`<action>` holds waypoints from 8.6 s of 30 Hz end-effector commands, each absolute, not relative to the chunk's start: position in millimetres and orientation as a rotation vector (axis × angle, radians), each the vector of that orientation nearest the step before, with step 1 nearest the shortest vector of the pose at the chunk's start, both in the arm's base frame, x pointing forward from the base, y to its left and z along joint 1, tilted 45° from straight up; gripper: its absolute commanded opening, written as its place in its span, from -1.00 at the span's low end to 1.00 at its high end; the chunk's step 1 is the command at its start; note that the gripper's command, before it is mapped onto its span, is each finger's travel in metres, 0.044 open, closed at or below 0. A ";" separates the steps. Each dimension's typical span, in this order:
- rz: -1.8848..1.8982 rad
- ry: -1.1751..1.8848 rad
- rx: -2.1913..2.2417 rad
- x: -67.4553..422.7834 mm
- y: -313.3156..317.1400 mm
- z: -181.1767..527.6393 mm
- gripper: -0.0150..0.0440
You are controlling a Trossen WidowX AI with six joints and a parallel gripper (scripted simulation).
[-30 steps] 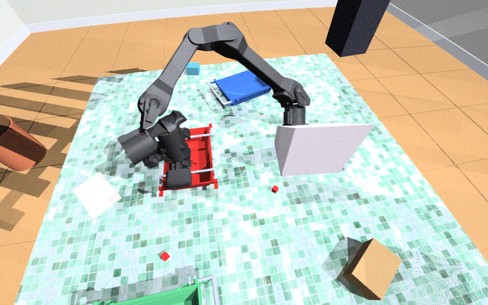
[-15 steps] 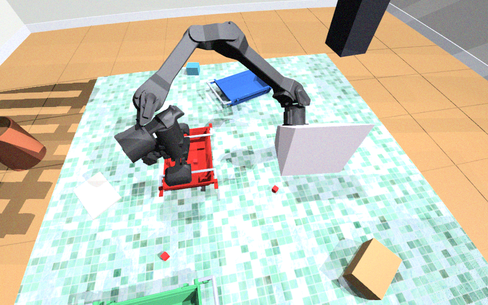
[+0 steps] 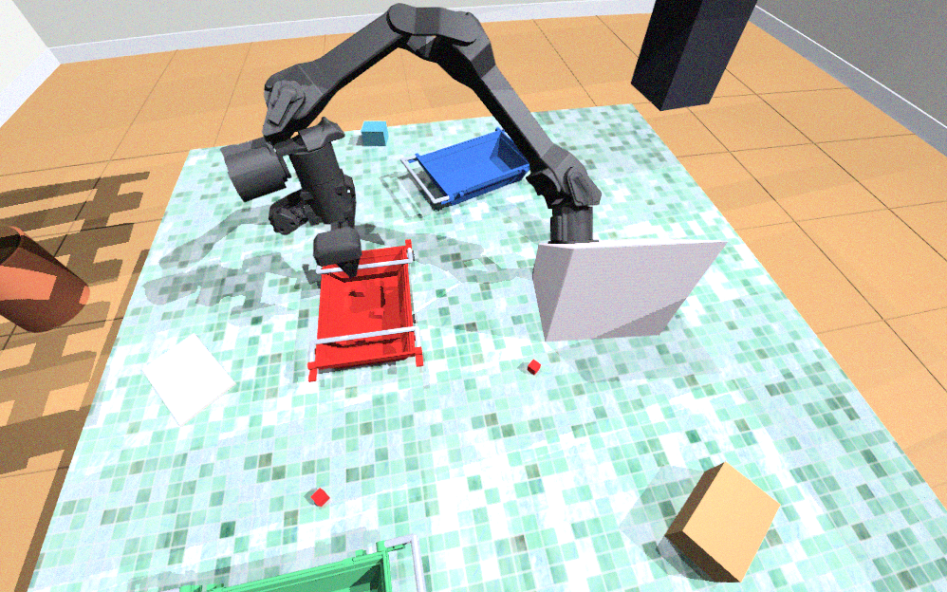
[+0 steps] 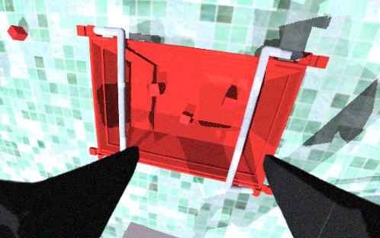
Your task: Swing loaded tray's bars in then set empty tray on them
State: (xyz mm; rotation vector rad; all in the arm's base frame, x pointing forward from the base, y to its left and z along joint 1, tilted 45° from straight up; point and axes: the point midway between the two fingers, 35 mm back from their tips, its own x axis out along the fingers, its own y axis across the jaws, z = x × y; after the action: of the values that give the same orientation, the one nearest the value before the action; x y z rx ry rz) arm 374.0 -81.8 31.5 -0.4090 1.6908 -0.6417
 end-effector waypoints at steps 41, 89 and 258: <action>-0.504 1.767 -0.712 36.3 -251.9 177.2 1.00; -0.507 1.771 -0.718 21.9 -281.7 143.9 0.45; 0.192 1.875 -1.092 263.7 -148.7 183.8 -0.49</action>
State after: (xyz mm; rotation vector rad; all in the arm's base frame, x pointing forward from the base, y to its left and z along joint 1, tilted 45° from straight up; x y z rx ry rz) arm 250.7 -156.2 187.0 -1.0646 1.8920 0.1732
